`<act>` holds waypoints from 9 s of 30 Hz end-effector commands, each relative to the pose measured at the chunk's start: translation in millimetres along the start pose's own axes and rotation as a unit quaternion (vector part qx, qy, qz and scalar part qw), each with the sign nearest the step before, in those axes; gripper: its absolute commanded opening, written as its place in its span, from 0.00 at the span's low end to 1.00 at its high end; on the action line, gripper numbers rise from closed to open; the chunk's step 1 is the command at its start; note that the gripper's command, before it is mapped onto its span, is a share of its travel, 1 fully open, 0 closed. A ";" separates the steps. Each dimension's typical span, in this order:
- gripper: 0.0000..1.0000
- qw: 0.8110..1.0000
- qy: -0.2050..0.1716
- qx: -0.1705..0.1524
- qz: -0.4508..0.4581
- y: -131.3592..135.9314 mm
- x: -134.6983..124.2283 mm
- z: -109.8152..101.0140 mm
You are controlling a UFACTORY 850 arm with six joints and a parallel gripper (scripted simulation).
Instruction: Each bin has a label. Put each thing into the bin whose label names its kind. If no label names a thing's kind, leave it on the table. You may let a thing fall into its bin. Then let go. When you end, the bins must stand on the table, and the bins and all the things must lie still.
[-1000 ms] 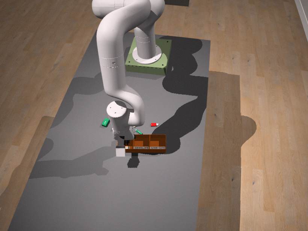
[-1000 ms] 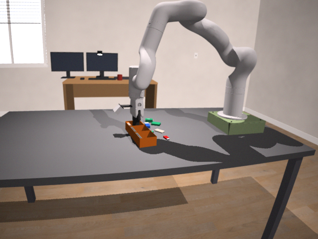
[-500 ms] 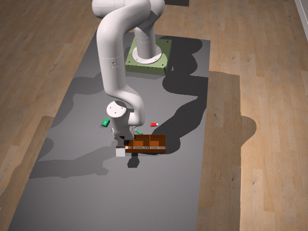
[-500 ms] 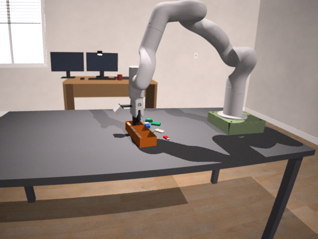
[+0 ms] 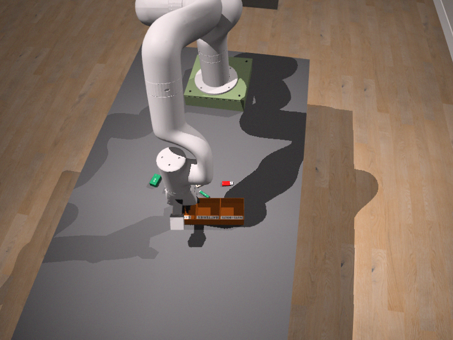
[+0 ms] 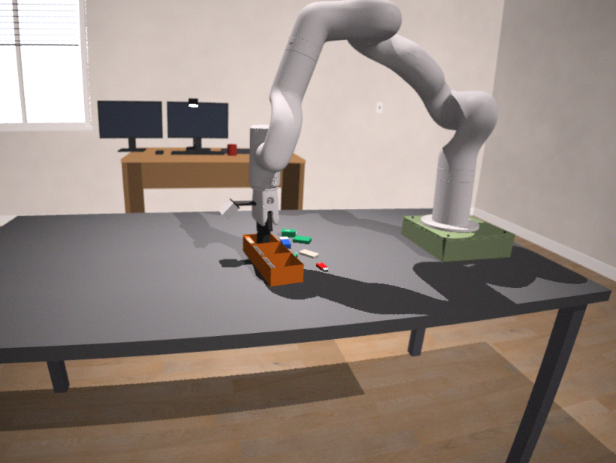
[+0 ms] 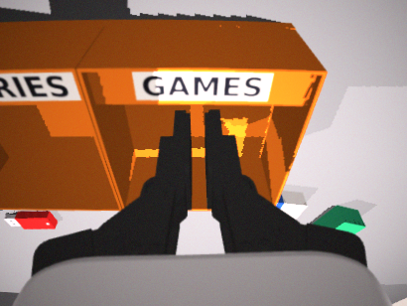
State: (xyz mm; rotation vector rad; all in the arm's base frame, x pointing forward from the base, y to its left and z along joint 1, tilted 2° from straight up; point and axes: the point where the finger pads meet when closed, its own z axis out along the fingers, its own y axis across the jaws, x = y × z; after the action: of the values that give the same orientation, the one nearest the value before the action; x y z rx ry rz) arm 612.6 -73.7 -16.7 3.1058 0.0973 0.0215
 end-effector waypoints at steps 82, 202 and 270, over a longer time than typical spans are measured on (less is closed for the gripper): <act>0.07 1.000 0.001 0.000 0.000 -83.9 3.6 5.4; 0.07 1.000 0.001 0.000 0.000 -168.0 6.1 -30.1; 0.07 1.000 0.001 0.000 0.000 -168.0 6.2 0.1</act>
State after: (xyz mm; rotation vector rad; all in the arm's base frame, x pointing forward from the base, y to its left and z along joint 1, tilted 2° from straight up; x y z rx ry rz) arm 607.2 93.9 -27.1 3.1058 0.0974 0.0209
